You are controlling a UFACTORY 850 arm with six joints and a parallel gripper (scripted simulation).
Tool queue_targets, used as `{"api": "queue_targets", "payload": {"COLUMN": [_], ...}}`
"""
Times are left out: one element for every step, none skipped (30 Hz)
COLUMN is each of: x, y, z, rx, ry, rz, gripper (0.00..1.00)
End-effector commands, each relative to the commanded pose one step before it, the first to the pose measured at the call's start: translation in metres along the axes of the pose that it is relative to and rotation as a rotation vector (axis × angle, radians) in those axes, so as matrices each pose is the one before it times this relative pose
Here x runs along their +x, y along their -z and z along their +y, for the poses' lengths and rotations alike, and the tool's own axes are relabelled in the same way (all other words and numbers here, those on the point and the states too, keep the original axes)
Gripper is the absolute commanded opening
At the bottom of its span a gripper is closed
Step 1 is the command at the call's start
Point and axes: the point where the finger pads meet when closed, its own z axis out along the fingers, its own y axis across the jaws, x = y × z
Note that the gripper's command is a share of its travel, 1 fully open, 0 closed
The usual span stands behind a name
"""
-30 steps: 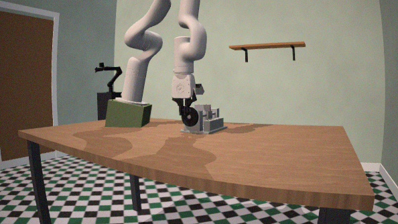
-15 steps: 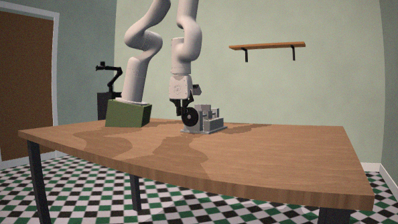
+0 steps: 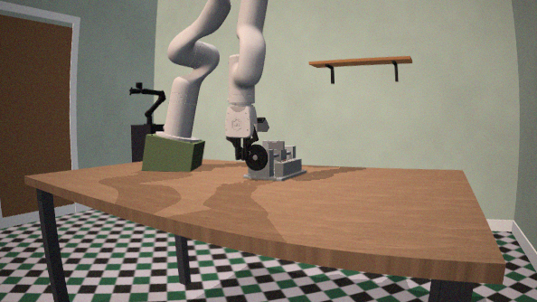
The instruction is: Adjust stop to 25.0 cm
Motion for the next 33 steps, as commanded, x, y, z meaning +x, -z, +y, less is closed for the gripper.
{"api": "queue_targets", "payload": {"x": [-0.00026,-0.00001,0.00000,0.00000,-0.00001,0.00000,0.00000,0.00000,0.00000,-0.00001,0.00000,-0.00001,0.00000,0.00000,0.00000,0.00000,0.00000,0.00000,0.00001,-0.00002,0.00001,0.00000,0.00000,0.00000,-0.00002,0.00002,0.00000,-0.00002,0.00000,0.00001,-0.00001,-0.00002,0.00002], "y": [-0.00738,-0.00187,-0.00217,-0.00234,-0.00260,0.00000,0.00000,-0.00300,-0.00365,-0.00481,-0.00623,-0.00477,-0.00251,-0.00133,-0.00063,-0.00032,-0.00007,0.00009,0.00030,0.00031,0.00052,0.00056,0.00000,0.00000,0.00057,0.00073,0.00075,0.00076,0.00084,0.00090,0.00091,0.00092,0.00103], "z": [-0.00255,-0.00039,-0.00018,-0.00007,0.00013,0.00000,0.00000,0.00044,0.00102,0.00209,0.00435,0.00582,0.00478,0.00372,0.00306,0.00273,0.00248,0.00229,0.00204,0.00204,0.00174,0.00169,0.00000,0.00000,0.00169,0.00143,0.00140,0.00140,0.00126,0.00115,0.00115,0.00115,0.00094], "rx": [-0.01303,0.00000,0.00000,0.00000,0.00000,0.00000,0.00000,0.00000,0.00000,0.00000,0.00000,0.00000,0.00000,0.00000,0.00000,0.00000,0.00000,0.00000,0.00000,-0.00001,0.00000,0.00000,0.00000,0.00000,-0.00001,0.00000,0.00000,0.00000,0.00000,0.00000,0.00000,0.00000,0.00000], "ry": [0.00069,0.00000,0.00000,0.00000,0.00000,0.00000,0.00000,0.00000,0.00000,0.00000,0.00000,0.00000,0.00000,0.00000,0.00000,0.00000,0.00000,0.00000,0.00000,0.00000,0.00000,0.00000,0.00000,0.00000,0.00001,0.00000,0.00000,0.00000,0.00000,0.00000,0.00000,0.00001,0.00000], "rz": [-0.00828,-0.00006,0.00001,0.00000,-0.00003,0.00000,0.00000,0.00000,-0.00001,-0.00002,-0.00001,0.00001,0.00002,0.00000,0.00001,0.00002,0.00000,0.00000,0.00004,-0.00007,0.00008,0.00001,0.00000,0.00000,-0.00009,0.00009,0.00003,-0.00007,0.00001,0.00006,-0.00002,-0.00011,0.00010], "gripper": [0.06,0.06,0.06,0.06,0.06,0.06,0.06,0.06,0.06,0.06,0.06,0.06,0.06,0.06,0.06,0.06,0.06,0.06,0.06,0.06,0.06,0.06,0.06,0.06,0.06,0.06,0.06,0.06,0.06,0.06,0.06,0.06,0.06]}}
